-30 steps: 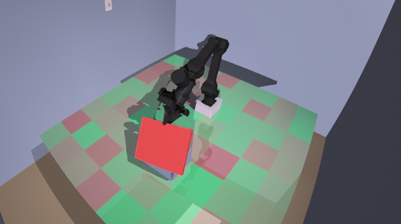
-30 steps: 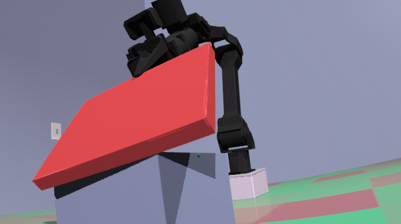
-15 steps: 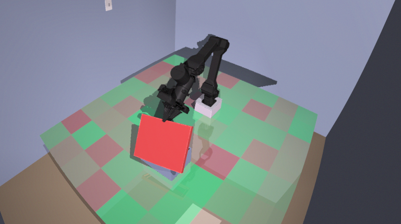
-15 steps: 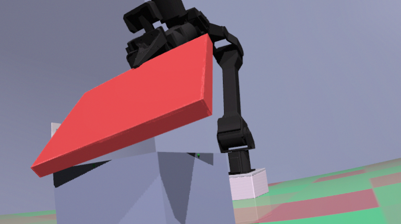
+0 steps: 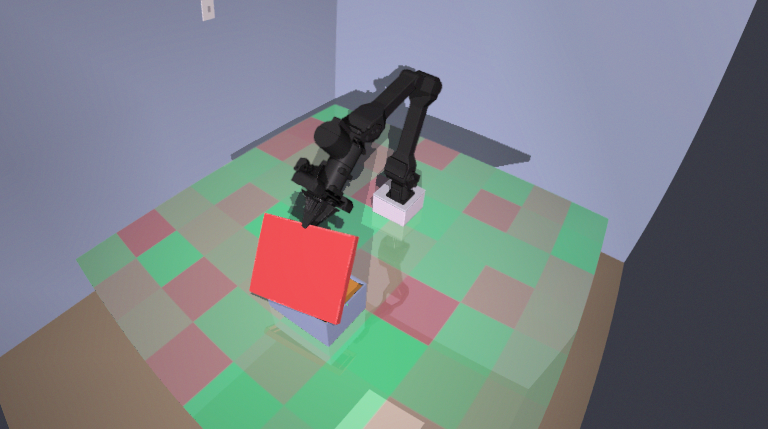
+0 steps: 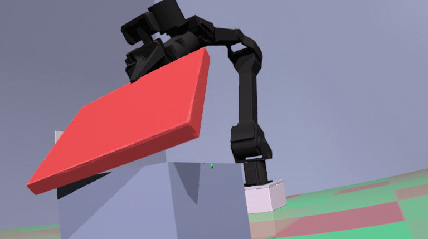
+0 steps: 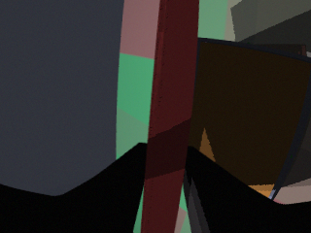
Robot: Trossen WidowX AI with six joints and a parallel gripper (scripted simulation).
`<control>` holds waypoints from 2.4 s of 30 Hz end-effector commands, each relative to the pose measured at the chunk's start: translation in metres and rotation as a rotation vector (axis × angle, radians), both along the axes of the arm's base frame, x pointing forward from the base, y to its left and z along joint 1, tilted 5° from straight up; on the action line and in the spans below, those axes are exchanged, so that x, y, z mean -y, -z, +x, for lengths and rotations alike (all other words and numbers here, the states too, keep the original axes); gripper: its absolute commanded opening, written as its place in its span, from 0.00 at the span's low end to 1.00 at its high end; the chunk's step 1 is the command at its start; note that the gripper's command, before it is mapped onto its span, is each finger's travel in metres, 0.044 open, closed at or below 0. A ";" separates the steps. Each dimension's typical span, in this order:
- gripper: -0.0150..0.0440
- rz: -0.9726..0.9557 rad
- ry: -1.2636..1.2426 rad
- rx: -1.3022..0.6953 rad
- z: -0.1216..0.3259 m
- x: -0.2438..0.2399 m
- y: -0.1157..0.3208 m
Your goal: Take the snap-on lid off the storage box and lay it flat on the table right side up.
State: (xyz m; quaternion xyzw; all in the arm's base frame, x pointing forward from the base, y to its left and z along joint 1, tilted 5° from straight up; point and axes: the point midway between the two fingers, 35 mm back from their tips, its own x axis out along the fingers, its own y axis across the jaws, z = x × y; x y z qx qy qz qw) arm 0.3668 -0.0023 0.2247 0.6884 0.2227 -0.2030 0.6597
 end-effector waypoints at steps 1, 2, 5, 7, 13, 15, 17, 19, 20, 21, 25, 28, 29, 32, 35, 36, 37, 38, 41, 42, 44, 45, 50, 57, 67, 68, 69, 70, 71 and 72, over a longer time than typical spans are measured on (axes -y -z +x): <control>0.25 -0.001 -0.003 0.009 0.000 0.008 -0.002; 0.25 -0.002 -0.003 0.009 0.000 0.010 -0.002; 0.25 -0.002 -0.003 0.009 -0.001 0.016 -0.001; 0.25 -0.003 -0.003 0.009 -0.001 0.020 -0.001; 0.25 -0.004 -0.003 0.009 -0.002 0.032 0.000; 0.25 -0.004 -0.003 0.009 -0.002 0.036 0.000; 0.25 -0.005 -0.003 0.009 -0.003 0.040 0.000; 0.25 -0.005 -0.003 0.009 -0.003 0.044 0.000; 0.25 -0.005 -0.003 0.009 -0.003 0.046 0.000; 0.25 -0.006 -0.003 0.009 -0.003 0.048 0.001; 0.25 -0.006 -0.003 0.009 -0.004 0.056 0.001; 0.25 -0.007 -0.003 0.009 -0.004 0.062 0.001; 0.25 -0.007 -0.003 0.009 -0.004 0.064 0.001; 0.25 -0.008 -0.003 0.008 -0.005 0.070 0.002; 0.25 -0.008 -0.003 0.008 -0.005 0.076 0.002; 0.25 -0.009 -0.003 0.008 -0.006 0.078 0.002; 0.25 -0.009 -0.003 0.008 -0.006 0.080 0.002; 0.25 -0.009 -0.003 0.008 -0.006 0.082 0.002; 0.25 -0.009 -0.003 0.008 -0.006 0.088 0.003; 0.25 -0.010 -0.003 0.008 -0.007 0.090 0.003; 0.25 -0.010 -0.003 0.008 -0.007 0.094 0.003; 0.25 -0.010 -0.003 0.008 -0.007 0.096 0.003; 0.25 -0.011 -0.003 0.008 -0.008 0.106 0.003; 0.25 -0.012 -0.003 0.007 -0.009 0.120 0.004; 0.25 -0.014 -0.003 0.007 -0.011 0.139 0.005; 0.25 -0.014 -0.003 0.007 -0.011 0.141 0.005; 0.25 -0.015 -0.003 0.007 -0.011 0.143 0.005; 0.25 -0.015 -0.003 0.007 -0.011 0.145 0.005; 0.25 -0.015 -0.003 0.007 -0.011 0.147 0.005; 0.25 -0.015 -0.003 0.007 -0.011 0.149 0.005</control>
